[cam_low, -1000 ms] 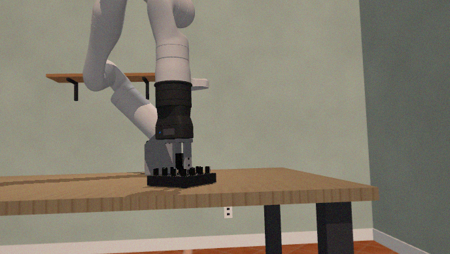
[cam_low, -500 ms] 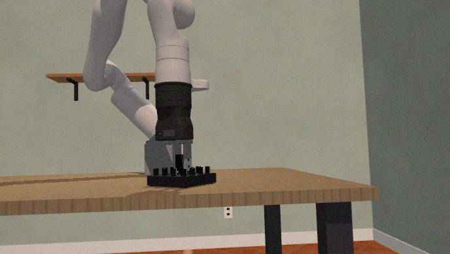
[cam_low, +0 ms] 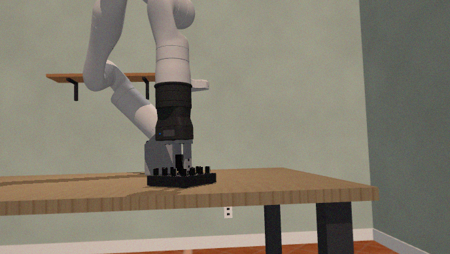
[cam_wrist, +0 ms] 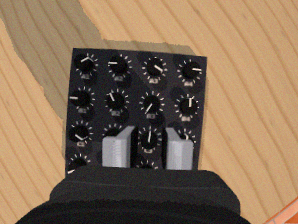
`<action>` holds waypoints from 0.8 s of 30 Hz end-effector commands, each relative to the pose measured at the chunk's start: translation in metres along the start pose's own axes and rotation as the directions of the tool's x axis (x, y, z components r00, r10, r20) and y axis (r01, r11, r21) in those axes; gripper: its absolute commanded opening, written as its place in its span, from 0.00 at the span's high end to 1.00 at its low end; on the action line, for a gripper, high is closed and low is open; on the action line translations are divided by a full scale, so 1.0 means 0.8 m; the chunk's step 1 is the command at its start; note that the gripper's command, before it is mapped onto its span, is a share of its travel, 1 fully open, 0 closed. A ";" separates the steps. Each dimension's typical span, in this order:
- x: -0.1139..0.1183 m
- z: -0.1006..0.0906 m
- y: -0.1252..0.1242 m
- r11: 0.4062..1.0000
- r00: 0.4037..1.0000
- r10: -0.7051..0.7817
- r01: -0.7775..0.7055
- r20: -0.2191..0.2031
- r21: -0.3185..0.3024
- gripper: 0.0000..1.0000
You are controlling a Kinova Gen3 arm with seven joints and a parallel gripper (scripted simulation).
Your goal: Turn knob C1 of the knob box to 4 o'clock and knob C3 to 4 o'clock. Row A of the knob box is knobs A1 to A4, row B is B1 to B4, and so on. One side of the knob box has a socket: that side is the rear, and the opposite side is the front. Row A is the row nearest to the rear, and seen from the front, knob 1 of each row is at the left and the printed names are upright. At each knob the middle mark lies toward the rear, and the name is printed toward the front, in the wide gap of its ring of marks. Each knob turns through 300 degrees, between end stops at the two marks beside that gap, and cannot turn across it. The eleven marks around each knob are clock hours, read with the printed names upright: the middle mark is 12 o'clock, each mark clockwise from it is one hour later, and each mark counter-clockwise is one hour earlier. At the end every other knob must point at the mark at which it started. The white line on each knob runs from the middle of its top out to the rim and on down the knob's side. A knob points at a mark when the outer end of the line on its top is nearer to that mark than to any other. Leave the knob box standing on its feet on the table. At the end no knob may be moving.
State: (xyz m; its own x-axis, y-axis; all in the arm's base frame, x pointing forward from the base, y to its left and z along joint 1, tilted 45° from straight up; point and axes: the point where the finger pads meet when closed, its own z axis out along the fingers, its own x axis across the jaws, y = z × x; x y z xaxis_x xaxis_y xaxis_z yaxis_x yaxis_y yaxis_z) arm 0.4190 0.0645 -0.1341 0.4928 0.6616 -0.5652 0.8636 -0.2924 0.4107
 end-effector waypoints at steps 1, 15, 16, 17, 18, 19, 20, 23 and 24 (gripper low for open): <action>-0.002 0.002 0.003 1.000 1.000 -0.007 0.007 0.001 -0.004 0.54; -0.002 0.002 0.003 1.000 1.000 -0.007 0.007 0.001 -0.004 0.70; -0.002 0.002 0.003 1.000 1.000 -0.007 0.007 0.001 -0.004 0.70; -0.002 0.002 0.003 1.000 1.000 -0.007 0.007 0.001 -0.004 0.70; -0.002 0.002 0.003 1.000 1.000 -0.007 0.007 0.001 -0.004 0.70; -0.002 0.002 0.003 1.000 1.000 -0.007 0.007 0.001 -0.004 0.70; -0.002 0.002 0.003 1.000 1.000 -0.007 0.007 0.001 -0.004 0.70; -0.002 0.002 0.003 1.000 1.000 -0.007 0.007 0.001 -0.004 0.70; -0.002 0.002 0.003 1.000 1.000 -0.007 0.007 0.001 -0.004 0.70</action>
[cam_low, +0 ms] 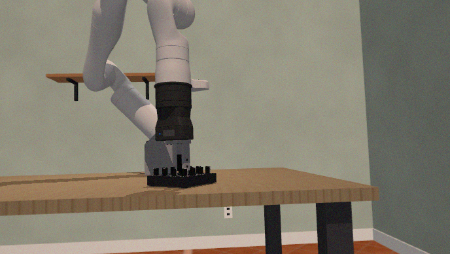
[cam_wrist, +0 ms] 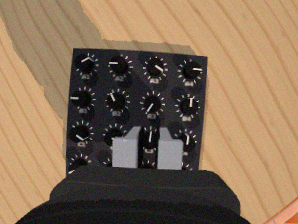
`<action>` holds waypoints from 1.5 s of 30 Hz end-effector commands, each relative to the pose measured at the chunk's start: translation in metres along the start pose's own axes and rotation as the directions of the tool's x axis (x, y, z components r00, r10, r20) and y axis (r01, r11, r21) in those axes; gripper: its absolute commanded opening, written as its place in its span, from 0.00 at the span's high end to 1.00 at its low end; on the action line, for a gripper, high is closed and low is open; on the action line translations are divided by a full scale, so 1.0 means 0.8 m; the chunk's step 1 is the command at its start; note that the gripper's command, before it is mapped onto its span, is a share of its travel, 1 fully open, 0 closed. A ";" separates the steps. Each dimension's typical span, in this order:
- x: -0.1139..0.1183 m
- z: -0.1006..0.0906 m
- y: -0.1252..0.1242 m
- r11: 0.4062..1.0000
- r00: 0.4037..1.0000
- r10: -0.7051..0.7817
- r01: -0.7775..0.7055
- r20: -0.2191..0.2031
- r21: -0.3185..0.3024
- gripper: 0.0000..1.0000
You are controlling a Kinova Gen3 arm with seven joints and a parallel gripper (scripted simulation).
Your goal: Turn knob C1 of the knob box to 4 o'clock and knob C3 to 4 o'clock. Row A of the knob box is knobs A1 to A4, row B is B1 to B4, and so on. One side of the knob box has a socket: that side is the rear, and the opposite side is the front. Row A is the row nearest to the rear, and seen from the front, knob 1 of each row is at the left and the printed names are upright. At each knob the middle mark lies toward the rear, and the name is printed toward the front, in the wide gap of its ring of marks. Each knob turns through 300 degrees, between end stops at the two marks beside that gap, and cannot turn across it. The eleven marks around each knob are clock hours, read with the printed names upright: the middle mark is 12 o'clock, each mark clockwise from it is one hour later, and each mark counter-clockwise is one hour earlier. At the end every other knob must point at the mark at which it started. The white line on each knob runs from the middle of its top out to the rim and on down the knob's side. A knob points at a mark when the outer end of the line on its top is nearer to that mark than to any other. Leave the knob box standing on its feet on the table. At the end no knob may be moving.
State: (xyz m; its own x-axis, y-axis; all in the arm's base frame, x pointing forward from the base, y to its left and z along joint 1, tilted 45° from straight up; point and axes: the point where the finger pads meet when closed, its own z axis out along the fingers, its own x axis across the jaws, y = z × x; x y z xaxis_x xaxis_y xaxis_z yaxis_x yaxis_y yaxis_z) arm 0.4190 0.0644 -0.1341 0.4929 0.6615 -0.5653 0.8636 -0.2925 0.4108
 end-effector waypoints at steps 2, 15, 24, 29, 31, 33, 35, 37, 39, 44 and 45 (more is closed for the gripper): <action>-0.002 0.002 0.003 1.000 1.000 -0.007 0.007 0.001 -0.004 0.70; -0.002 0.002 0.003 1.000 1.000 -0.007 0.007 0.001 -0.004 0.70; -0.002 0.002 0.003 1.000 1.000 -0.005 0.005 0.001 -0.004 0.70; -0.002 0.002 0.003 1.000 1.000 0.002 -0.002 0.001 -0.004 0.70; -0.002 0.002 0.003 1.000 1.000 0.005 -0.005 0.001 -0.004 0.70; -0.002 0.002 0.003 1.000 1.000 0.012 -0.012 0.001 -0.004 0.70; -0.002 0.002 0.003 1.000 1.000 0.021 -0.021 0.000 -0.004 0.70; -0.002 0.002 0.003 0.999 0.999 0.033 -0.033 0.000 -0.004 0.70; -0.002 0.002 0.003 0.999 0.999 0.047 -0.047 0.000 -0.004 0.70; -0.002 0.002 0.004 0.996 0.996 0.094 -0.094 0.000 -0.004 0.70; -0.002 0.002 0.004 0.994 0.994 0.106 -0.106 0.000 -0.004 0.70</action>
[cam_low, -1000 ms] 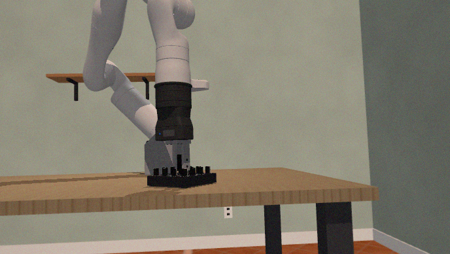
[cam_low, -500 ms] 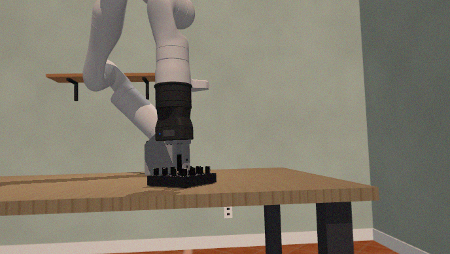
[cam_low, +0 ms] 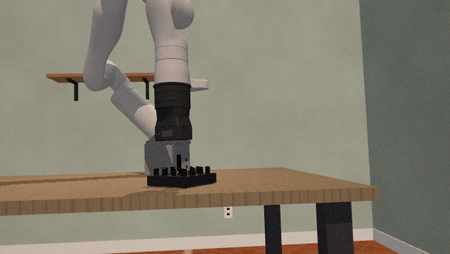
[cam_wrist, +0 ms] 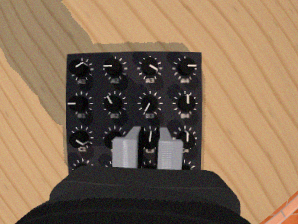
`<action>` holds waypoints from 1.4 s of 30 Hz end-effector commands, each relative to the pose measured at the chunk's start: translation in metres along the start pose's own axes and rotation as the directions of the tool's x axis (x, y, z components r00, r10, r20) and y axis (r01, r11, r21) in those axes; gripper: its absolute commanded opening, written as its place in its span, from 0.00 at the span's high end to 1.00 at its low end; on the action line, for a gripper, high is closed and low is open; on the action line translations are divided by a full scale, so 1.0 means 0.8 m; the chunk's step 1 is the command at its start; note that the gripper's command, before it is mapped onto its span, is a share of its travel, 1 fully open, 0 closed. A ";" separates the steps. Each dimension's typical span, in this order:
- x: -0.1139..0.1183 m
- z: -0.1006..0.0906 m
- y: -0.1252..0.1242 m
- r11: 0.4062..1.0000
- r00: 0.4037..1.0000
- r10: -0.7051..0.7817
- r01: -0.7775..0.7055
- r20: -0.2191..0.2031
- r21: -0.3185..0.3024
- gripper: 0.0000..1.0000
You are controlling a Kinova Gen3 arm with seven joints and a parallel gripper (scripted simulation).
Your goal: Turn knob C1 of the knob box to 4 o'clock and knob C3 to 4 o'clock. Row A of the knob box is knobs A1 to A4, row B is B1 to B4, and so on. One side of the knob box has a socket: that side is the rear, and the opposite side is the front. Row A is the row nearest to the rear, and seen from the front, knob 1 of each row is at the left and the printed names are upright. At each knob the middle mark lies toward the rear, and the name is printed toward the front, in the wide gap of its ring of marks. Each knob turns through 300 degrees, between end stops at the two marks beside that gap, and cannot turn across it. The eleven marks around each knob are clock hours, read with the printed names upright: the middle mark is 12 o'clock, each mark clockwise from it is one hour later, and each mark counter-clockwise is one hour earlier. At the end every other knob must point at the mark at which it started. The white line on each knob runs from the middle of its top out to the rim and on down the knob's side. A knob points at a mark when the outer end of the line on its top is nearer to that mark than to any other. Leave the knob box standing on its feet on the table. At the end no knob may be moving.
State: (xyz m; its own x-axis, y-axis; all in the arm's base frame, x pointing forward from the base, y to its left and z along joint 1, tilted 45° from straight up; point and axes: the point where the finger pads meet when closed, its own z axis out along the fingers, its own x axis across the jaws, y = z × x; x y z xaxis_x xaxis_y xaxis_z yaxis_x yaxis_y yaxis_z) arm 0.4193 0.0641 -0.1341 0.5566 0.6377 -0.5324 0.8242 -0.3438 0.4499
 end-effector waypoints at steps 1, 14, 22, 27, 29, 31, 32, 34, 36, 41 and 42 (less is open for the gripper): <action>-0.001 0.002 0.003 1.000 1.000 0.031 -0.031 0.000 -0.008 0.70; -0.001 0.002 0.004 0.975 0.975 0.221 -0.221 -0.001 -0.008 0.70; -0.001 0.002 0.004 0.939 0.939 0.344 -0.344 -0.003 -0.008 0.70; -0.002 0.002 0.004 0.891 0.891 0.454 -0.454 -0.002 -0.008 0.70; -0.004 0.002 0.002 0.867 0.867 0.499 -0.499 0.004 -0.008 0.70; -0.006 0.002 0.001 0.840 0.840 0.543 -0.543 0.008 -0.008 0.70; -0.006 0.002 0.001 0.825 0.825 0.565 -0.565 0.008 -0.008 0.70; -0.006 0.002 0.001 0.794 0.794 0.607 -0.607 0.007 -0.009 0.70; -0.006 0.002 0.001 0.794 0.794 0.607 -0.607 0.007 -0.009 0.70; -0.006 0.002 0.001 0.707 0.707 0.707 -0.707 0.006 -0.009 0.70; -0.006 0.002 0.001 0.688 0.688 0.726 -0.726 0.005 -0.009 0.70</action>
State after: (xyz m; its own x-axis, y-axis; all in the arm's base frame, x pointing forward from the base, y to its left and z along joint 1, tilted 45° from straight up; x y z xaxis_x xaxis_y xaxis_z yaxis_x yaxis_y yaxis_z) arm 0.4193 0.0630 -0.1329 0.9711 0.2231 -0.0849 0.2187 -0.6892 0.6908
